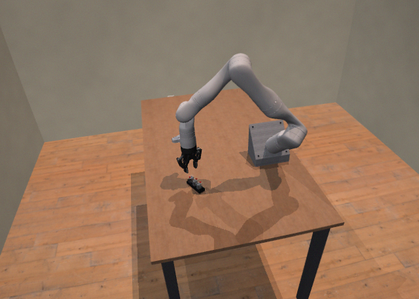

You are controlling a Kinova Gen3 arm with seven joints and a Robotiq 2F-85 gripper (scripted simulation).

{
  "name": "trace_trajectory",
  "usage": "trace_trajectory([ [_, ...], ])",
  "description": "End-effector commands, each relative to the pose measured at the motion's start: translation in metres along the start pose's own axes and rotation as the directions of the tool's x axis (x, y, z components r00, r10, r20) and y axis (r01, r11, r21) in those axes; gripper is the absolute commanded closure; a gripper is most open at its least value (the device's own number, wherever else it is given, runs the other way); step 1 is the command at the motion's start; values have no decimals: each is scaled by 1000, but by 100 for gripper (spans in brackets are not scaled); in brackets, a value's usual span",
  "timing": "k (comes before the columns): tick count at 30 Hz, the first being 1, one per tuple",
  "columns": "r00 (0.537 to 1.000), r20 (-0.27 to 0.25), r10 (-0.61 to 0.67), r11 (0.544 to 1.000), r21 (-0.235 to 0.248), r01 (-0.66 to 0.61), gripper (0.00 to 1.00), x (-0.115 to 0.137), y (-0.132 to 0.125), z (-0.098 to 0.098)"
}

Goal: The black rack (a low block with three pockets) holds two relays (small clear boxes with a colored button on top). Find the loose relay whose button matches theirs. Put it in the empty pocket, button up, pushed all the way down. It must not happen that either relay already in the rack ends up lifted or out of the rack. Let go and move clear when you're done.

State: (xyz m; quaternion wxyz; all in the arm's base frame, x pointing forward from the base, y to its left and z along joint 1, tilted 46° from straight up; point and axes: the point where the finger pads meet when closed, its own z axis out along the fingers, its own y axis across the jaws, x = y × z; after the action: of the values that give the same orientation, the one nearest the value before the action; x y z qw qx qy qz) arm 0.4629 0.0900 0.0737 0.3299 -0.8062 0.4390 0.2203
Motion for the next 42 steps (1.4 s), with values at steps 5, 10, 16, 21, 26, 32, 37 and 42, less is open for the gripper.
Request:
trace_trajectory([
  [5,1000,-8,1,1000,6,-1,47,2,-1,-9],
  [10,1000,-8,1,1000,6,-1,47,2,-1,-10],
  [16,1000,-8,1,1000,6,-1,47,2,-1,-10],
  [21,1000,-8,1,1000,6,-1,47,2,-1,-10],
  [26,1000,-8,1,1000,6,-1,47,2,-1,-10],
  [32,1000,-8,1,1000,6,-1,47,2,-1,-10],
  [37,1000,-8,1,1000,6,-1,47,2,-1,-10],
  [42,1000,-8,1,1000,6,-1,47,2,-1,-10],
])
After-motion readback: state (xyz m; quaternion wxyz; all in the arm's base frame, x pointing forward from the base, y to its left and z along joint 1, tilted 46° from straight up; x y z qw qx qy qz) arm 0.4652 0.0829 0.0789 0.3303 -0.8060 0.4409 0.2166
